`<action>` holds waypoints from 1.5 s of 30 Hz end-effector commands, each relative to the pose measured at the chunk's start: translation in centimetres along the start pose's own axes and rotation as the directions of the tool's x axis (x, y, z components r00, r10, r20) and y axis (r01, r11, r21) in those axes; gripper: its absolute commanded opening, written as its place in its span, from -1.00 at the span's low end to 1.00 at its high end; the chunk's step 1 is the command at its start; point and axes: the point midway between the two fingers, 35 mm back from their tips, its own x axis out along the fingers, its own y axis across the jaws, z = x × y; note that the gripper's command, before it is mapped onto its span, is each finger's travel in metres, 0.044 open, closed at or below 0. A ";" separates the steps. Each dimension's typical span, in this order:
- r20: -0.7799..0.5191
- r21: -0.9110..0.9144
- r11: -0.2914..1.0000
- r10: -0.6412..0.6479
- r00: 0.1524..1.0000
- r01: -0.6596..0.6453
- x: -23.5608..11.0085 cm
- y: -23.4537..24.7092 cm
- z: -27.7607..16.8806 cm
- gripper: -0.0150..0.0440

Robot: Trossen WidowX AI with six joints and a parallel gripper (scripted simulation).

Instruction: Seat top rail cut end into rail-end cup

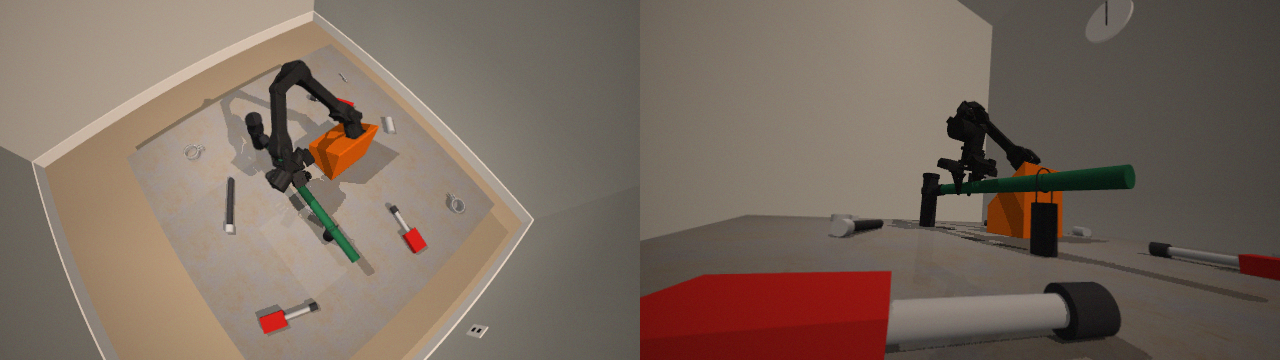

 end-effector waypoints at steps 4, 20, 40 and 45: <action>-0.005 0.004 1.000 -0.005 1.000 0.005 0.1 -0.2 -0.8 -0.49; 0.001 0.001 1.000 0.001 1.000 -0.001 0.6 0.0 -2.0 -0.49; 0.007 -0.003 1.000 0.003 1.000 -0.003 0.6 -0.1 -1.7 -0.49; 0.007 -0.005 1.000 0.003 1.000 -0.003 0.6 -0.1 -1.6 -0.49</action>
